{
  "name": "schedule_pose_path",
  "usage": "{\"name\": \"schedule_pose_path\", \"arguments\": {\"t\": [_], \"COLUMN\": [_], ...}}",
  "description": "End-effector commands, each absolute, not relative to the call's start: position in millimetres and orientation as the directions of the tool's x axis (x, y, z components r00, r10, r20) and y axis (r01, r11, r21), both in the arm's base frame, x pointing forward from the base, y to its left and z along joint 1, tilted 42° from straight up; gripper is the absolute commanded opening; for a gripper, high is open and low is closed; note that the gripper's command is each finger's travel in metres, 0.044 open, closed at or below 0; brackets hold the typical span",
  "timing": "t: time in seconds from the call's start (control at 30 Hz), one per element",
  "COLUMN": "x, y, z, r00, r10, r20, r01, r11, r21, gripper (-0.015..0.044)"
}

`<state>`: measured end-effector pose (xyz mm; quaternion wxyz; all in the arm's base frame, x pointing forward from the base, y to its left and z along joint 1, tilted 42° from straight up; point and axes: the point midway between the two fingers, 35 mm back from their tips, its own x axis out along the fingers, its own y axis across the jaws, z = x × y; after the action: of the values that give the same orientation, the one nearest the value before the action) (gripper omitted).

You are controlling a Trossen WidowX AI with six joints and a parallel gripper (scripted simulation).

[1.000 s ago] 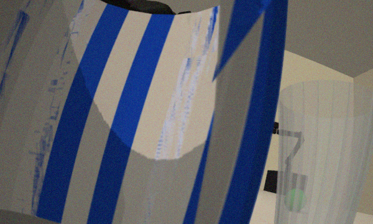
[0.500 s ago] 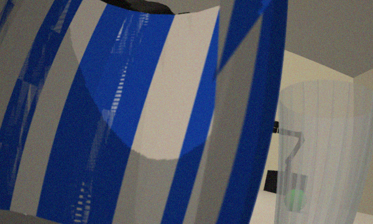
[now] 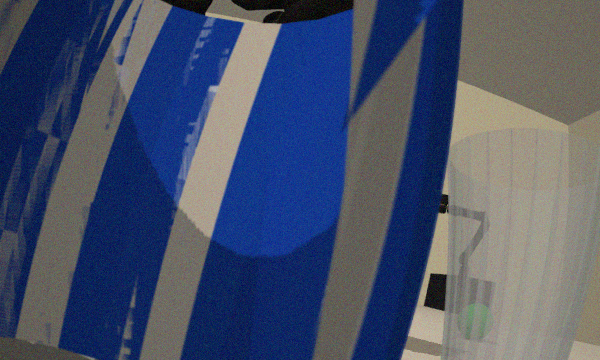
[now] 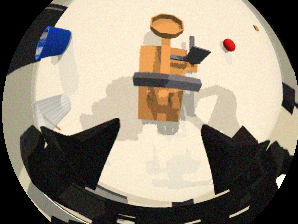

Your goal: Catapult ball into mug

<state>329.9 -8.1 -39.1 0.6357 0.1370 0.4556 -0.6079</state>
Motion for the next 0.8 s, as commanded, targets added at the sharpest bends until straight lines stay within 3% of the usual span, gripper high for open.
{"name": "schedule_pose_path", "arguments": {"t": [0.0, 0.27, 0.77], "x": [333.0, 333.1, 332.8], "y": [10.4, 0.6, 2.0], "z": [-16.1, -30.3, -28.7], "r00": [-0.144, -0.139, -0.138], "r10": [-0.645, -0.647, -0.648], "r20": [-0.751, -0.750, -0.749], "r01": [0.903, 0.861, 0.503], "r11": [0.225, 0.294, 0.606], "r21": [-0.367, -0.414, -0.616], "gripper": [0.0440, 0.0440, 0.0440]}}
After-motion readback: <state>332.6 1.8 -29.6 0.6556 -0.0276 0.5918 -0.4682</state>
